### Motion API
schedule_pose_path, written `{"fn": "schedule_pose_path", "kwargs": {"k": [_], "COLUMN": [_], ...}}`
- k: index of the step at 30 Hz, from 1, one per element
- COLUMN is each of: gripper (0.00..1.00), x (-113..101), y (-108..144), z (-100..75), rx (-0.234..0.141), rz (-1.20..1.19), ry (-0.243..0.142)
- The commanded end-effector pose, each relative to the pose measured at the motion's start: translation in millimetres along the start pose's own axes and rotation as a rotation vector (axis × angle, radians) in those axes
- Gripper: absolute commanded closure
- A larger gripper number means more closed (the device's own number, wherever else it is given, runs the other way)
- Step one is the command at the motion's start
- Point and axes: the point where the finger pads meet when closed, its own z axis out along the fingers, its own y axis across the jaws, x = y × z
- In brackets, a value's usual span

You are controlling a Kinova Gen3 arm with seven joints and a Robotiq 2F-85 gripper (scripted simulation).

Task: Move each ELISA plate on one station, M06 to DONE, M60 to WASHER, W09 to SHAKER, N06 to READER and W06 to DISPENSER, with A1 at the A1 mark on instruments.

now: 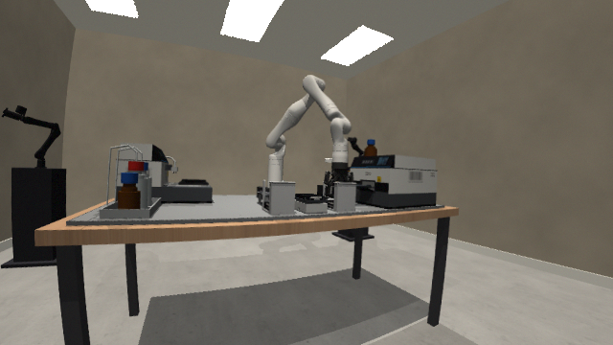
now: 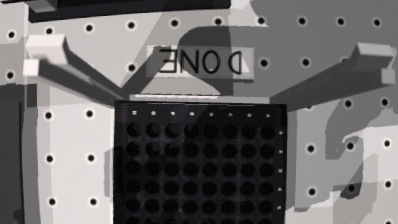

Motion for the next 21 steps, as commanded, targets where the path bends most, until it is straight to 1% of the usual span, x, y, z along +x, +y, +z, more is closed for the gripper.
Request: {"fn": "schedule_pose_path", "kwargs": {"k": [1, 21], "gripper": [0.00, 0.00], "x": [-0.5, -0.5], "y": [0.2, 0.2], "z": [-6.0, -30.0], "rx": [-0.001, -0.001], "rz": [0.000, 0.000], "ry": [-0.002, -0.002]}}
